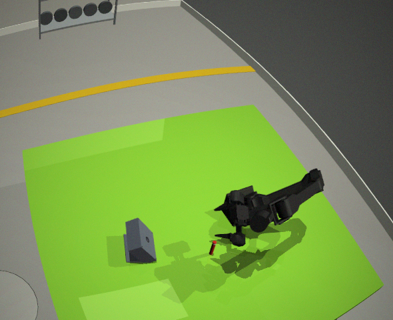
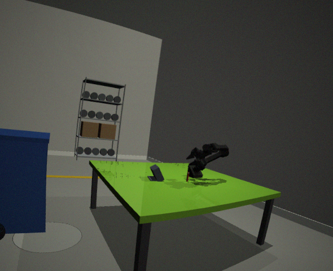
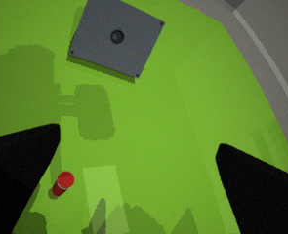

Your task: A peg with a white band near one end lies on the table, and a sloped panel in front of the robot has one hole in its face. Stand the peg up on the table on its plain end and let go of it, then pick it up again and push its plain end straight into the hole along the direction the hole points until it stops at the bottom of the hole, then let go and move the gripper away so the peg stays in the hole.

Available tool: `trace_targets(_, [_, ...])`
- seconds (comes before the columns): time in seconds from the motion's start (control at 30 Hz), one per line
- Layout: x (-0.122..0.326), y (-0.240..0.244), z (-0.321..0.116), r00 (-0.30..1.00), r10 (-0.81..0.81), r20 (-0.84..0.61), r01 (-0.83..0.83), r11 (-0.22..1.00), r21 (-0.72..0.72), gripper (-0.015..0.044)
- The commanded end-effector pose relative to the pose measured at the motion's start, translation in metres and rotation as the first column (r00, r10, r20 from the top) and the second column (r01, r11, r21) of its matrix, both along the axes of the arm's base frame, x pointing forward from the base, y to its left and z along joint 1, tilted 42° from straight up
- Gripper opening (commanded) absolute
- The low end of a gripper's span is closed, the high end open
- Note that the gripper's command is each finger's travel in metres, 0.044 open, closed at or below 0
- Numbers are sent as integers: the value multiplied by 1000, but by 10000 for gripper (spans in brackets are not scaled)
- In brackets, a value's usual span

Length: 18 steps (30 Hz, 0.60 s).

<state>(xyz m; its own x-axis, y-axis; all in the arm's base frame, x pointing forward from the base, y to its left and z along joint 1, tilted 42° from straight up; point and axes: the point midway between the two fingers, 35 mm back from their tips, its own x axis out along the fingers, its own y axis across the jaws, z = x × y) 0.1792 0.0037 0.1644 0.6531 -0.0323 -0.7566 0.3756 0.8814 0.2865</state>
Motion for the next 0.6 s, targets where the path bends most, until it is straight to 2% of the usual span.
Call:
trace_targets(0.0, [0, 4, -9, 990, 65, -122, -63, 998, 20, 440])
trace_targets(0.3, [-2, 14, -20, 916, 217, -337, -173, 972, 156, 440])
trace_targets(0.57, [2, 22, -23, 824, 361, -436, -209, 910, 359, 440])
